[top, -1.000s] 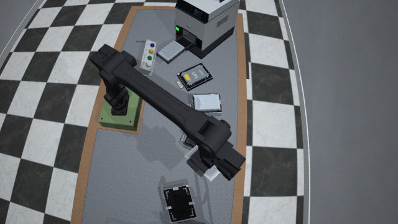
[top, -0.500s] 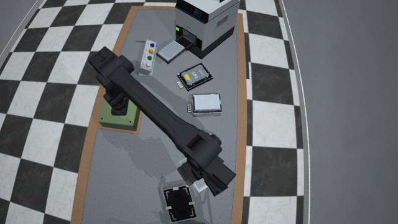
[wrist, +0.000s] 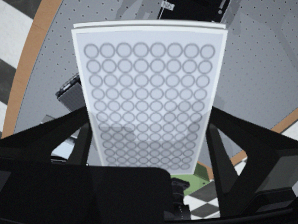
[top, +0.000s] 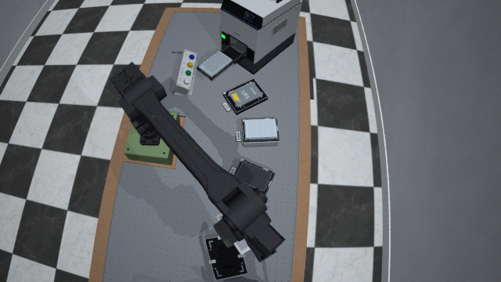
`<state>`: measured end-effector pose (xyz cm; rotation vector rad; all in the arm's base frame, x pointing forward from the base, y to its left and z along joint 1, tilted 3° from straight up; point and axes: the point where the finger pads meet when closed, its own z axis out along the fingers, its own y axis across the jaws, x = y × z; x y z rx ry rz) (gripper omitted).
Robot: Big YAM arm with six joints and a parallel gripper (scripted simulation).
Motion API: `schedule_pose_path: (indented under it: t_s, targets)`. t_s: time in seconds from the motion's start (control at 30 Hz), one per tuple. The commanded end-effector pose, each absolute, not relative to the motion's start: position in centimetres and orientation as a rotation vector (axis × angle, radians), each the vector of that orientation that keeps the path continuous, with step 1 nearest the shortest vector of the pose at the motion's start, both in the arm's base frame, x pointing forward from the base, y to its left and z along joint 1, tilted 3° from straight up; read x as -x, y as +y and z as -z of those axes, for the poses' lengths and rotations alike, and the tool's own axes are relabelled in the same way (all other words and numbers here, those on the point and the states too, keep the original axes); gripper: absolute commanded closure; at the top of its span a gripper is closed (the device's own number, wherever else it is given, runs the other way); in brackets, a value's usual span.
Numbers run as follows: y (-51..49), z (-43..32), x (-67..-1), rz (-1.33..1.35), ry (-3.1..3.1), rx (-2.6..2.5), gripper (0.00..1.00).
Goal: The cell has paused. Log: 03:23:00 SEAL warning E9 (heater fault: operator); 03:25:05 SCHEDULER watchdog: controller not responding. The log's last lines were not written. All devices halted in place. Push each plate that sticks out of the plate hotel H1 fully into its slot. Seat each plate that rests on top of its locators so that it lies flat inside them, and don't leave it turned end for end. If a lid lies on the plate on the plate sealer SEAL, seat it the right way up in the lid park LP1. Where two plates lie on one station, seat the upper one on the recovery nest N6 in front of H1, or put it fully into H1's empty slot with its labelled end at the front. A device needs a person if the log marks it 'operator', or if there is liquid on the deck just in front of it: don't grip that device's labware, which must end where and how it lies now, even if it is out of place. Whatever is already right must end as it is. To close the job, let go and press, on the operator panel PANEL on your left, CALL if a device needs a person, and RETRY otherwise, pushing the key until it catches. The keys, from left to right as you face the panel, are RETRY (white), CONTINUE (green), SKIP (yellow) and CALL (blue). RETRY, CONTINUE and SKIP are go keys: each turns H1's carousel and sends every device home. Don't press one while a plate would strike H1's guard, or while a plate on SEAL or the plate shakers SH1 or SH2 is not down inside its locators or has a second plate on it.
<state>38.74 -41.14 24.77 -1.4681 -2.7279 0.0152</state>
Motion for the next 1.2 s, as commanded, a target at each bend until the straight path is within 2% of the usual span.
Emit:
schedule_pose_path:
  t_s: [0.0, 0.9, 1.17]
  targets:
    - [-43.1, -26.6, -38.6, -0.034, -2.761, 1.466, 0.16]
    - [-50.0, -26.6, -34.2, -0.049, -2.768, 1.47, 0.16]
    - [-49.3, -26.6, -35.2, -0.049, -2.681, 1.629, 0.16]
